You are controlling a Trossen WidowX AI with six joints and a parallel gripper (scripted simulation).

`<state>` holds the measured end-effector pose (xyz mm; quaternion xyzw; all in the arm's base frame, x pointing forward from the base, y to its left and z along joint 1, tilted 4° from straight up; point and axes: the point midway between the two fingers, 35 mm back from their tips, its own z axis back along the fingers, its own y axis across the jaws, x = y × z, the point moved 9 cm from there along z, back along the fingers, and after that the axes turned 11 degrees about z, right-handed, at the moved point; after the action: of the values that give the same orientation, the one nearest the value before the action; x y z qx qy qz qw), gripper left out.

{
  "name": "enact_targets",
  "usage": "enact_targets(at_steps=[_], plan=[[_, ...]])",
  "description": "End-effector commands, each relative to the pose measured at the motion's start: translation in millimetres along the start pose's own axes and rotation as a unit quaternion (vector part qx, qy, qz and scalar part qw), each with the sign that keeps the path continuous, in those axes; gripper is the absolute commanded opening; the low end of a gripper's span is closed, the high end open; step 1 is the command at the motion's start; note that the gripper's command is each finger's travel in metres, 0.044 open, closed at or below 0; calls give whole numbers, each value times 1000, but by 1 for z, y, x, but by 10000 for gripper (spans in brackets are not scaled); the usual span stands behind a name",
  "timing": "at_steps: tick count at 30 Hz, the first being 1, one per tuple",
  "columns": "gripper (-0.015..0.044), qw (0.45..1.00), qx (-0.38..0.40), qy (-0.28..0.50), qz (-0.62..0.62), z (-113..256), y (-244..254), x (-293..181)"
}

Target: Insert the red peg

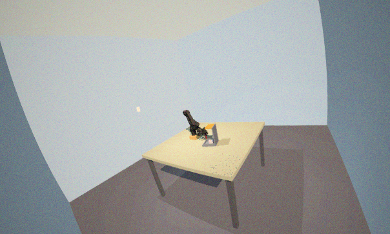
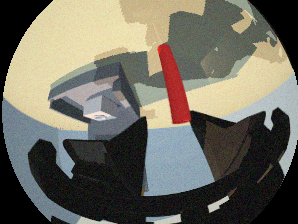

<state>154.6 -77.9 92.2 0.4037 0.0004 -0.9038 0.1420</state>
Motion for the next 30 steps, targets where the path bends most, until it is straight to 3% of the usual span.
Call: enact_targets(at_steps=[1,16,23,30], plan=[[220,1000,-4,-1,1,-4,-4,7],[220,1000,-4,-1,1,-11,-9,19],[36,1000,-1,-1,-1,-10,-7,17],[0,1000,-1,-1,-1,-10,-7,17]])
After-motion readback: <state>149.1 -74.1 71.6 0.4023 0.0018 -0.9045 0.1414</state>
